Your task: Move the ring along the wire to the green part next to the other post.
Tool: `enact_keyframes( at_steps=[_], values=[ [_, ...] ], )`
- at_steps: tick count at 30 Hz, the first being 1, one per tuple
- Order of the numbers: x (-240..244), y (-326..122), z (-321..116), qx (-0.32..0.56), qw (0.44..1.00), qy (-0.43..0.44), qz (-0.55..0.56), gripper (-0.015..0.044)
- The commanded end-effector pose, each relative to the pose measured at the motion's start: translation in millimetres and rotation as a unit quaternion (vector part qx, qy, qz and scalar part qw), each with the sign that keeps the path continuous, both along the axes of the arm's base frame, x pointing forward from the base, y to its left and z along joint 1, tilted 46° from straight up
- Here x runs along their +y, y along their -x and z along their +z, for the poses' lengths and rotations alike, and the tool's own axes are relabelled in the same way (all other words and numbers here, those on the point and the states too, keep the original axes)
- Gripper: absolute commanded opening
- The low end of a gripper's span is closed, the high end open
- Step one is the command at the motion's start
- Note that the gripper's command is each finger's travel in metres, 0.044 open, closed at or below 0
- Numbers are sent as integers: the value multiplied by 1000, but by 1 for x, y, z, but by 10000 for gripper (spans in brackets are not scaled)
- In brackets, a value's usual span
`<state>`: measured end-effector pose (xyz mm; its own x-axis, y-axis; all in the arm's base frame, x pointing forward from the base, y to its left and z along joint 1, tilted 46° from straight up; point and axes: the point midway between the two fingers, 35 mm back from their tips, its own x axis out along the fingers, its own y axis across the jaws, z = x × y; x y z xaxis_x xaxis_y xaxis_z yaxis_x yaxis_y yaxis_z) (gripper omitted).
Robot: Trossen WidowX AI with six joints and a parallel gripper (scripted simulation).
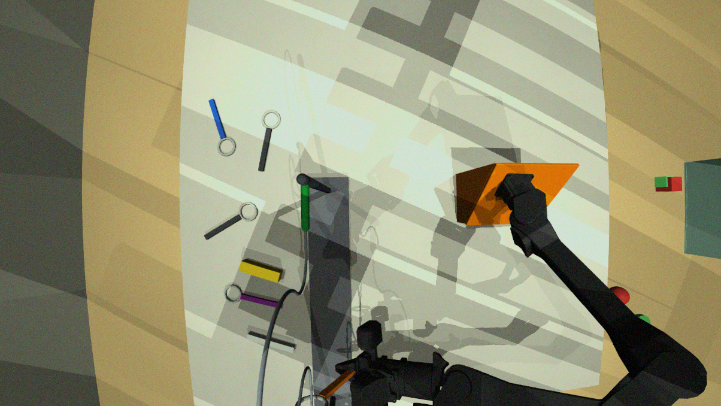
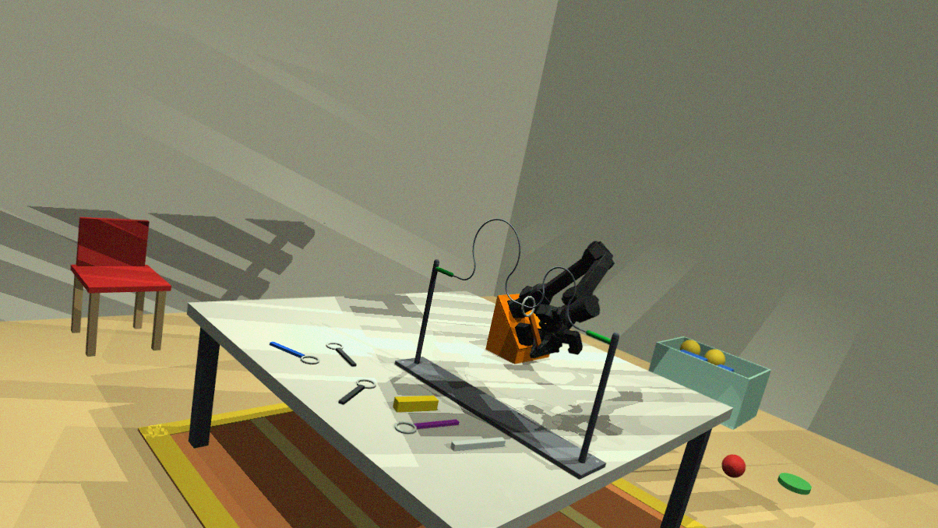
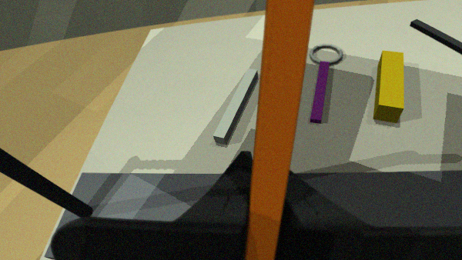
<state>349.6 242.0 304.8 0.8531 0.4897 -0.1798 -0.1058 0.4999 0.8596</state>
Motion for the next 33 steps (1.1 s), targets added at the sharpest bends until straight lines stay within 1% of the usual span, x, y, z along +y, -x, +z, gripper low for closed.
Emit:
enact_keyframes(
  at_steps=[1,10,33],
  values=[
    [-7,0,-12,0,999,35,2,-150],
    [-18,-1,-25,-3,997,72,2,-150],
    [-41,-2,-51,-9,993,116,3,-150]
  ],
)
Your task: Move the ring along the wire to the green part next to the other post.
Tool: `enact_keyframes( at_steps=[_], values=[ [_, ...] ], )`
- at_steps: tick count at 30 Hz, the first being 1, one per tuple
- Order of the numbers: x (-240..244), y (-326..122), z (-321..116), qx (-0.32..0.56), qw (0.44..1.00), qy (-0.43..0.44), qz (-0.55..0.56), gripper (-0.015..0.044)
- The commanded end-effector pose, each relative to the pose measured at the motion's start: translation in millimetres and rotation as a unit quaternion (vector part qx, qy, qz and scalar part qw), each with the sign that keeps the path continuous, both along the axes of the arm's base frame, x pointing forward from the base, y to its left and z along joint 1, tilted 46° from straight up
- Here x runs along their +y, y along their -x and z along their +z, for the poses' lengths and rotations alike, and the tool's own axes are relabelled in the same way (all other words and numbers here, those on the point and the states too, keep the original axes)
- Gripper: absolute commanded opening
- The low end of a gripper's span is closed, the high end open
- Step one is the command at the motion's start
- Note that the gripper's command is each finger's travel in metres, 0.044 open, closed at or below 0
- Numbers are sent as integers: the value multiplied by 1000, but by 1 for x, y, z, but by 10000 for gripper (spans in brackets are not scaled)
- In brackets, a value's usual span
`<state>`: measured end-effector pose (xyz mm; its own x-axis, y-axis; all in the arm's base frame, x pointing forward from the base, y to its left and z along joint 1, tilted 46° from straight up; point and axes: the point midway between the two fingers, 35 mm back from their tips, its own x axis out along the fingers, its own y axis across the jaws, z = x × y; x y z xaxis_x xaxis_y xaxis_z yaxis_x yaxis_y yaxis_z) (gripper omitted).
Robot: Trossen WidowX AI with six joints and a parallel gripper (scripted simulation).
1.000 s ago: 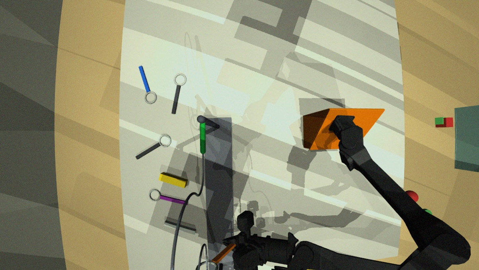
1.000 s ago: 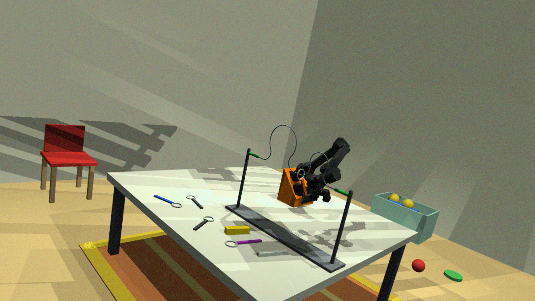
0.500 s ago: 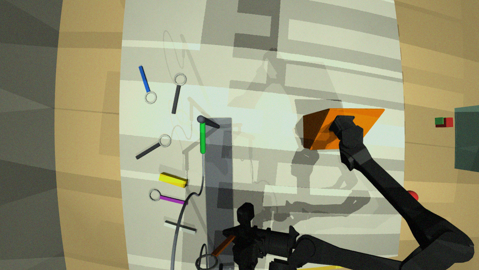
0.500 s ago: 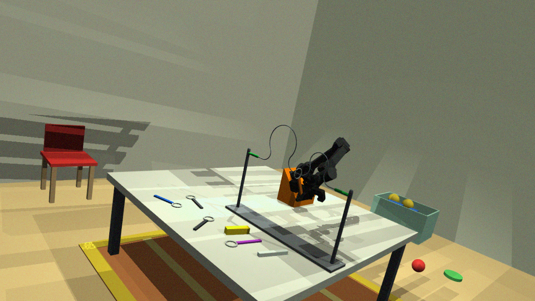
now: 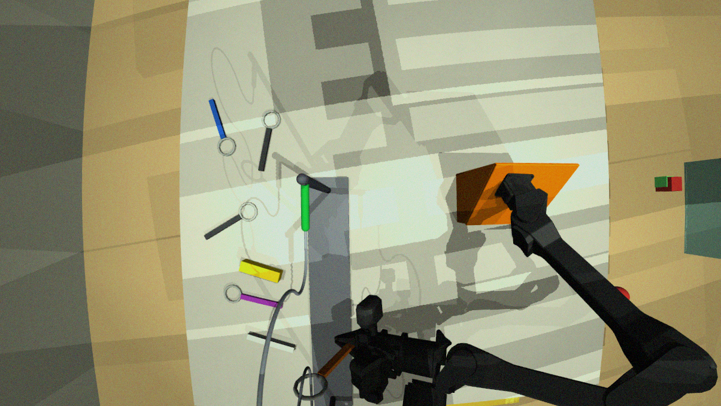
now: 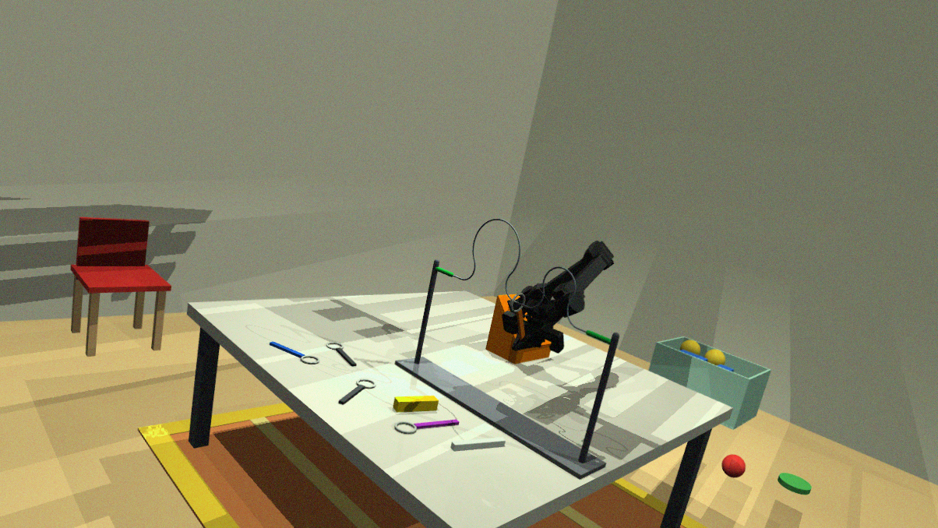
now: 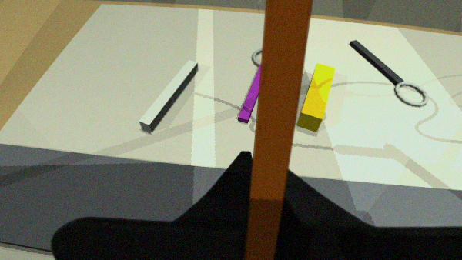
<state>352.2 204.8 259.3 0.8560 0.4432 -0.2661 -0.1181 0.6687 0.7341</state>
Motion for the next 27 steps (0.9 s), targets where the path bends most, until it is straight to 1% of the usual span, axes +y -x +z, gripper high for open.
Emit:
enact_keyframes(
  at_steps=[1,11,19,27],
  values=[
    [-5,0,-6,-2,1000,14,3,-150],
    [-22,-1,-23,-6,997,72,4,-150],
    [-41,-2,-35,-10,990,139,4,-150],
    [-66,-4,-47,-16,974,226,5,-150]
  ],
)
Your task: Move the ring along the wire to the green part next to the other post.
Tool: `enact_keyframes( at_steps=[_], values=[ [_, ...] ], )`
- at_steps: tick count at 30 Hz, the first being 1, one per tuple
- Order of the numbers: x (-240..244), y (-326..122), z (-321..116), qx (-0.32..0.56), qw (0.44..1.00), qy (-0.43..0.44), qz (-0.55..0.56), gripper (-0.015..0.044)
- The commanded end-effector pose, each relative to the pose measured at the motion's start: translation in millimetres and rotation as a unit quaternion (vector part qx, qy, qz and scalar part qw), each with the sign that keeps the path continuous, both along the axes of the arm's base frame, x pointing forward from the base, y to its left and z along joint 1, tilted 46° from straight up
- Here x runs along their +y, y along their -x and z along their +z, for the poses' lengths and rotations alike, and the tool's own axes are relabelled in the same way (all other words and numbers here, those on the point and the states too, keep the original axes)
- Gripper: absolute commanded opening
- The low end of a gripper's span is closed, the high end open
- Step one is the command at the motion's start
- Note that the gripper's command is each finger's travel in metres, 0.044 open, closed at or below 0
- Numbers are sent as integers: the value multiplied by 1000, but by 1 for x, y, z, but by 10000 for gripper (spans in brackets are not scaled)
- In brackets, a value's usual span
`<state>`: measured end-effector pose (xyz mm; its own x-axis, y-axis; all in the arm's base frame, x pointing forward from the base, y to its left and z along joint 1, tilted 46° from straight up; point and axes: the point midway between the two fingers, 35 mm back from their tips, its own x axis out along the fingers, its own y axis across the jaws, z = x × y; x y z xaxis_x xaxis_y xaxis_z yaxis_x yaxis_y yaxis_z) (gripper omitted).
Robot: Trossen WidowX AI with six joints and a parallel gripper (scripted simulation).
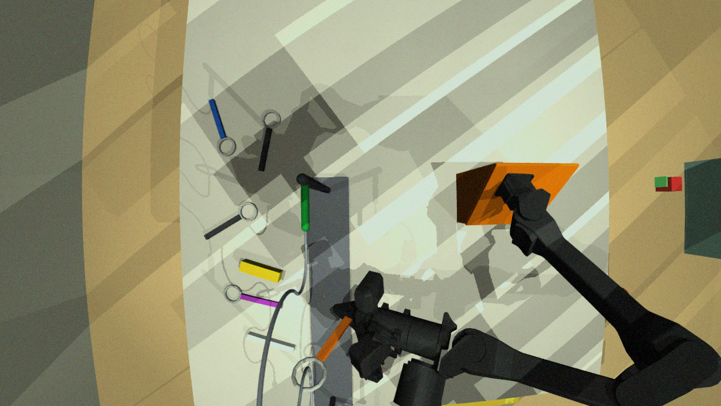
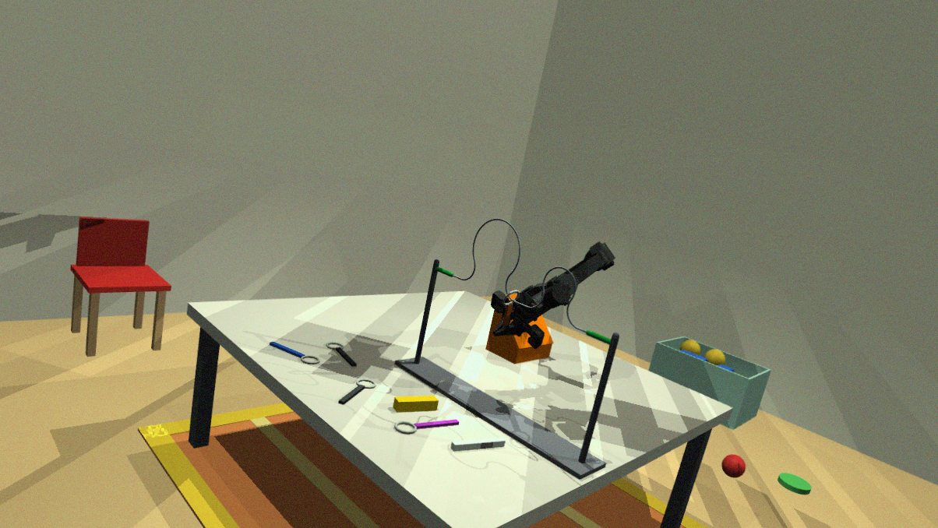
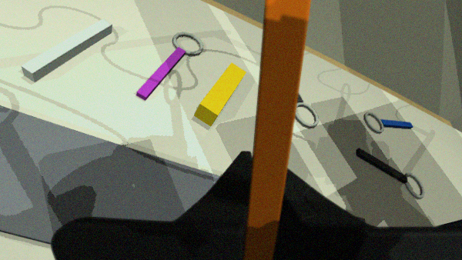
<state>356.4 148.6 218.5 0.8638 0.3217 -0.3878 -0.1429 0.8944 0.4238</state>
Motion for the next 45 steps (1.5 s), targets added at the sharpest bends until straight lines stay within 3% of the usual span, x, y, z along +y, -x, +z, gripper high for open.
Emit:
enact_keyframes(
  at_steps=[1,22,45],
  values=[
    [-14,0,-7,0,999,47,1,-150],
    [-92,-4,-10,-13,953,301,1,-150],
    [-167,-7,32,-24,830,557,-1,-150]
  ],
)
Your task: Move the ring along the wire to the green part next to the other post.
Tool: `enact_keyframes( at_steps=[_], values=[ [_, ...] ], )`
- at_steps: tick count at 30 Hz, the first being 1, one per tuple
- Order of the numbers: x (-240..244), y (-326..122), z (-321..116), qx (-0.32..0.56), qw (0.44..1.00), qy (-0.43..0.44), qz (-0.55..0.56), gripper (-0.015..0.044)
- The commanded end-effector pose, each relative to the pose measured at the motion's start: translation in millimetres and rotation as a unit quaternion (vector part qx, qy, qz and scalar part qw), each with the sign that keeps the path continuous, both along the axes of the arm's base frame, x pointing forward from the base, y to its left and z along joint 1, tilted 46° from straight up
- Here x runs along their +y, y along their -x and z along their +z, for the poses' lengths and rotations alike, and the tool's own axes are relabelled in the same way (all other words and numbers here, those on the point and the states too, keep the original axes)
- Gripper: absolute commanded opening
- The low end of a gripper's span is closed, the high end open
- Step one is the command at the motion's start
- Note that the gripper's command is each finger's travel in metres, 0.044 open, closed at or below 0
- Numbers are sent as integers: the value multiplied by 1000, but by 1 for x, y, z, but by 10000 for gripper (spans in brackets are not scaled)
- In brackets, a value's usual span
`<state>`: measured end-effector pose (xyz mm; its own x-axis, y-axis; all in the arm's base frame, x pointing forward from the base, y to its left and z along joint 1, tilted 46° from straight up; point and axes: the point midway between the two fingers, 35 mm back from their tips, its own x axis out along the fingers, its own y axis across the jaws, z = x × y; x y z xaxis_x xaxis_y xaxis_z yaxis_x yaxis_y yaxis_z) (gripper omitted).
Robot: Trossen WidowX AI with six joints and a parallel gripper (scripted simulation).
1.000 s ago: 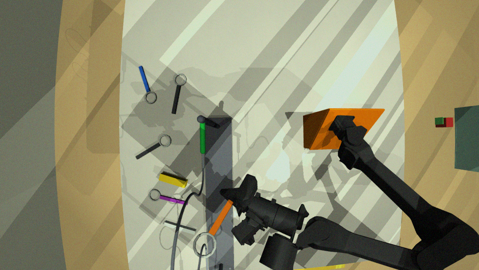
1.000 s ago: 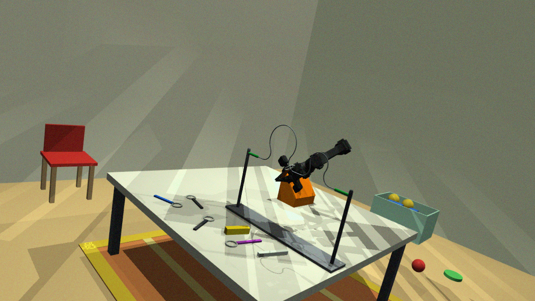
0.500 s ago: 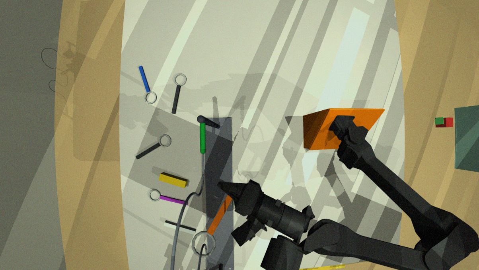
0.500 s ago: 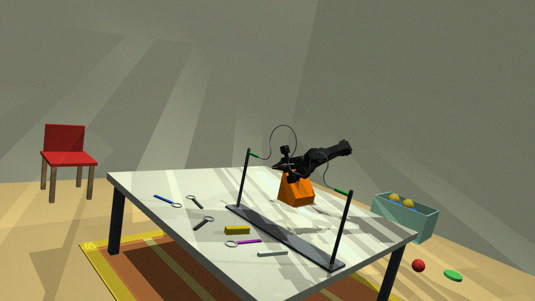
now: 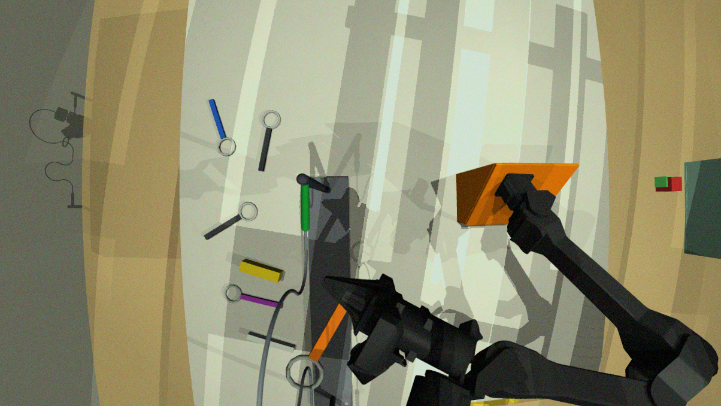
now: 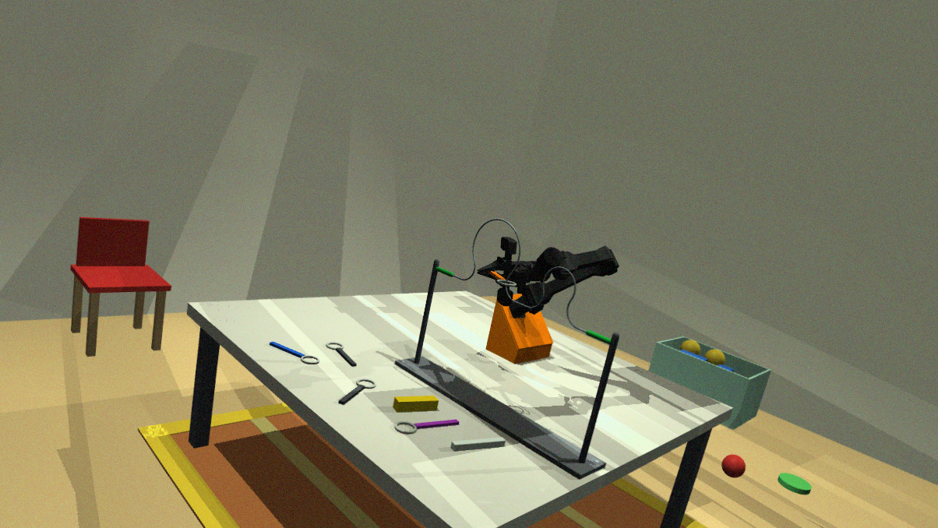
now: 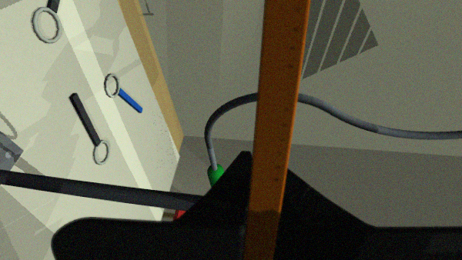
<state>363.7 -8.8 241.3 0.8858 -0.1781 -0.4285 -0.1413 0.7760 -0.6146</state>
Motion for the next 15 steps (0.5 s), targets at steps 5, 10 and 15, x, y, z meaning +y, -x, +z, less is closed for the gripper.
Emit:
enact_keyframes(
  at_steps=[5,10,15],
  values=[
    [-21,-1,23,-5,995,95,-4,-150],
    [-30,-1,36,-7,989,146,-4,-150],
    [-37,-1,49,-9,982,187,-4,-150]
  ],
)
